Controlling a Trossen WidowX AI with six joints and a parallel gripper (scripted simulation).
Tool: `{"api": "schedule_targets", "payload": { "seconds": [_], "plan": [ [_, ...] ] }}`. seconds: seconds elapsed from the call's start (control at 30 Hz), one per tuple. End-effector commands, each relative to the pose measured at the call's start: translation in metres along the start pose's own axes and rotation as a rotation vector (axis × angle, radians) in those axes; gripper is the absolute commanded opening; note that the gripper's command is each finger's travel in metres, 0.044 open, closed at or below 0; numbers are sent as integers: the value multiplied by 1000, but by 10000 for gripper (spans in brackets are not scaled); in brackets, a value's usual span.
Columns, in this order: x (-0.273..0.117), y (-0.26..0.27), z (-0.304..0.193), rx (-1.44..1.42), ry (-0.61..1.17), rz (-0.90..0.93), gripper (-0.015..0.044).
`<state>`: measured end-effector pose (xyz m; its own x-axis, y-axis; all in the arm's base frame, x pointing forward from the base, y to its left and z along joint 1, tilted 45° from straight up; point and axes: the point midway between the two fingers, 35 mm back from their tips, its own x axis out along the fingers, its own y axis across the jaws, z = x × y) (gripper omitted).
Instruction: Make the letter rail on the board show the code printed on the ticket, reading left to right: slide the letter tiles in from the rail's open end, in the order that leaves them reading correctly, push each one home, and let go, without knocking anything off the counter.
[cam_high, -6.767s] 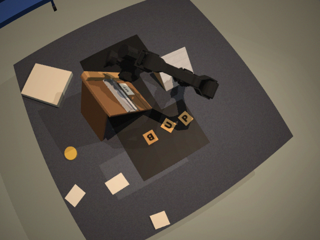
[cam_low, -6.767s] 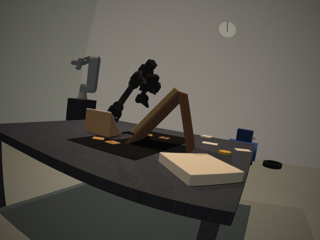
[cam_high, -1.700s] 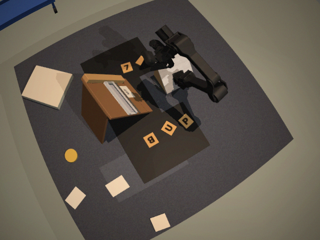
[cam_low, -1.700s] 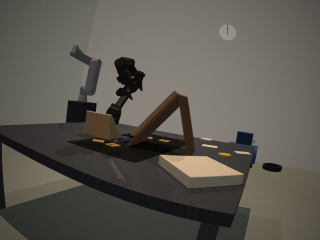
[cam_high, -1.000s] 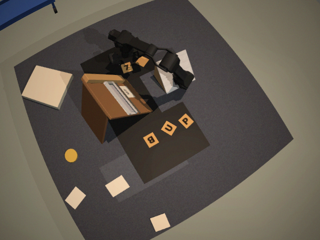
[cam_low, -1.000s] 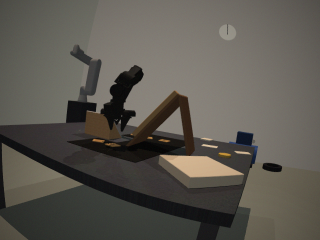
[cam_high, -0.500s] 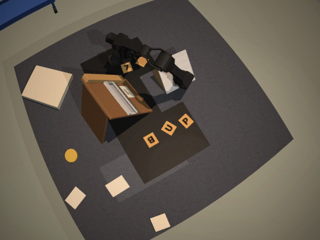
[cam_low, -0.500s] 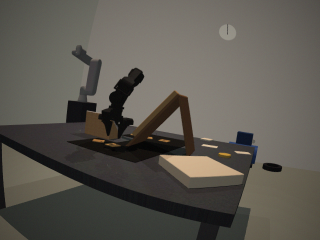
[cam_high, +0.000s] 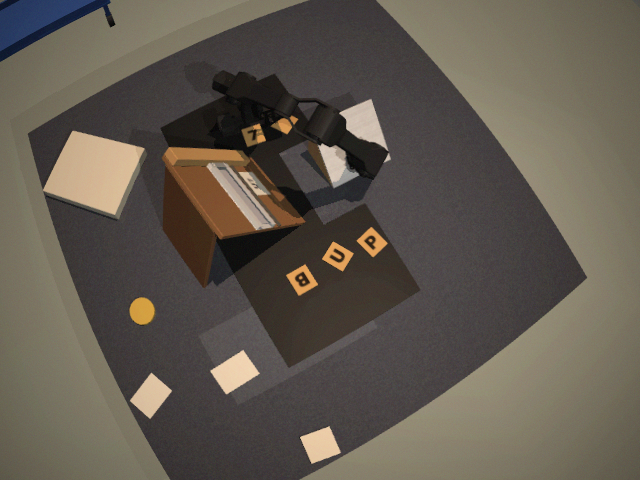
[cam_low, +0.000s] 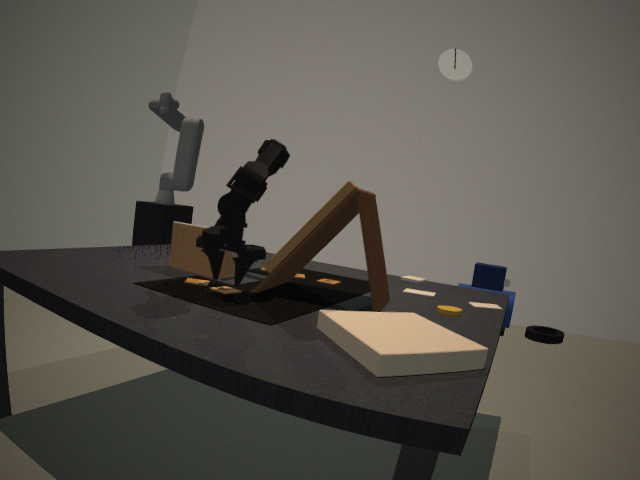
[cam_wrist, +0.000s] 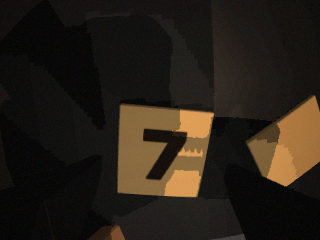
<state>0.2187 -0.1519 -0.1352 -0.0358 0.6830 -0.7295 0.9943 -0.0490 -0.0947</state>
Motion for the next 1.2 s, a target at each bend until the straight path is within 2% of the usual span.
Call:
{"api": "schedule_targets", "payload": {
  "seconds": [0.0, 0.4, 0.83, 1.17],
  "plan": [
    [2, 0, -1, 5, 3, 4, 340],
    [19, 0, -1, 5, 4, 4, 340],
    [19, 0, -1, 5, 4, 4, 340],
    [19, 0, -1, 5, 4, 4, 273]
  ]
}}
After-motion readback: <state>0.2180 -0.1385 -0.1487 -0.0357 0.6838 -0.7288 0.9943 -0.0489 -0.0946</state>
